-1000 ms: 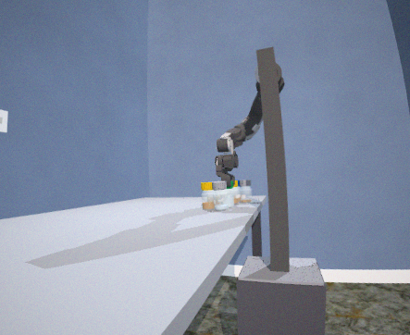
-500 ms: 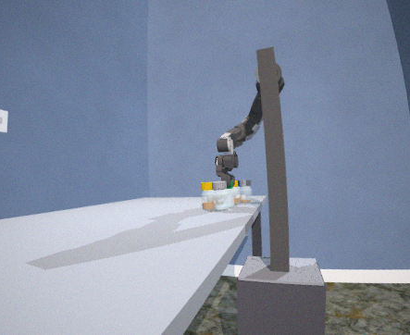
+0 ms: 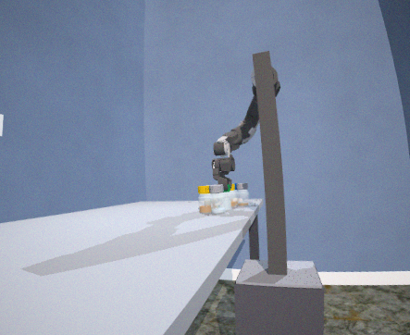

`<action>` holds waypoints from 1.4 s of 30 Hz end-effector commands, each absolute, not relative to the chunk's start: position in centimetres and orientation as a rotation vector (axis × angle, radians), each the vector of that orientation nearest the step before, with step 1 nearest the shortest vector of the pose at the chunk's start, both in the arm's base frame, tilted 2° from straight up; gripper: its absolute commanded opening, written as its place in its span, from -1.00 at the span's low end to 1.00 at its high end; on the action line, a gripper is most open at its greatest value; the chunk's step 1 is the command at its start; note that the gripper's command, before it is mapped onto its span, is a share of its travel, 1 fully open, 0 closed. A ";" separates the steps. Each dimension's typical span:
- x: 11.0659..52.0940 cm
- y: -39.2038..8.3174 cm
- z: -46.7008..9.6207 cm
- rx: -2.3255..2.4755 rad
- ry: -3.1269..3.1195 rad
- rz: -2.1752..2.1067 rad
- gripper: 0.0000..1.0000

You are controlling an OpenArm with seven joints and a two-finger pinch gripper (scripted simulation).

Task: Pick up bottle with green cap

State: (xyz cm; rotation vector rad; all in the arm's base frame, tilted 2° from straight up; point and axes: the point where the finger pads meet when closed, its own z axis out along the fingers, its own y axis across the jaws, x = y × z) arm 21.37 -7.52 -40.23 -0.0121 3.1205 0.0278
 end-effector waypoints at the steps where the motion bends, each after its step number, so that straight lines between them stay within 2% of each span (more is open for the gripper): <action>1: 21.4 -7.5 -40.2 -0.012 3.118 0.031 -1.00; 17: 21.4 -7.5 -40.2 -0.012 3.118 0.031 -1.00; 42: 21.3 -7.6 -35.7 -0.010 3.118 0.029 -1.00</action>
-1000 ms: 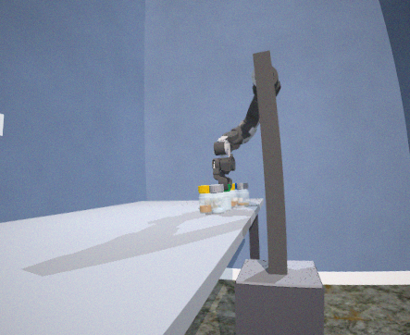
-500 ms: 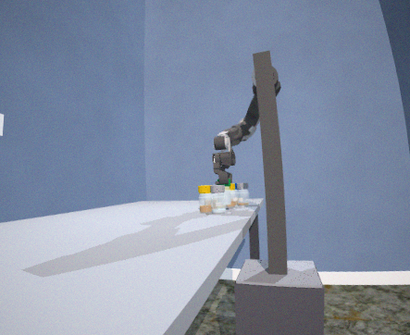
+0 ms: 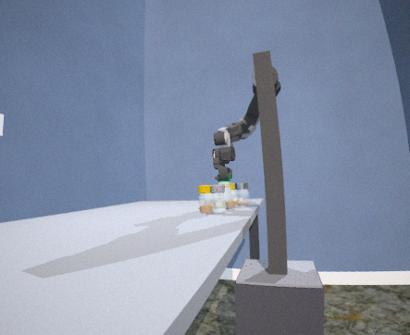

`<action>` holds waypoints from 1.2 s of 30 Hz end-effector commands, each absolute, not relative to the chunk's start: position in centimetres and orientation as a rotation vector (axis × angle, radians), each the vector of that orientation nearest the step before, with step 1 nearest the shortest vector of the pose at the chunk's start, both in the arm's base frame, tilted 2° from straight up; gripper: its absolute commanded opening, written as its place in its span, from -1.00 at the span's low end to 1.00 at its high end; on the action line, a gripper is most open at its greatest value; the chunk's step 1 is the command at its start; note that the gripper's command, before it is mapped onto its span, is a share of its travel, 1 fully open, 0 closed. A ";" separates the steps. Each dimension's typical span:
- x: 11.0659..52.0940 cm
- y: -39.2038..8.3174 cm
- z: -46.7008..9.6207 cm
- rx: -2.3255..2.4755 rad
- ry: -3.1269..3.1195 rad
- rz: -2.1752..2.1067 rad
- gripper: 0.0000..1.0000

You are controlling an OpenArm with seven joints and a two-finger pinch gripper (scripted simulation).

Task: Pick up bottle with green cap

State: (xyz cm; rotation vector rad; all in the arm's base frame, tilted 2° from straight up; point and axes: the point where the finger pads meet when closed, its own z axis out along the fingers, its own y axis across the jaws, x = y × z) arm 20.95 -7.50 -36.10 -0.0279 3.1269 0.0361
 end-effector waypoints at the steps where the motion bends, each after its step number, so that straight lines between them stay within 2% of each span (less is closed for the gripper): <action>1: 21.3 -7.6 -35.5 -0.009 3.117 0.028 -1.00; 36: 21.2 -7.6 -34.2 -0.013 3.123 0.029 -1.00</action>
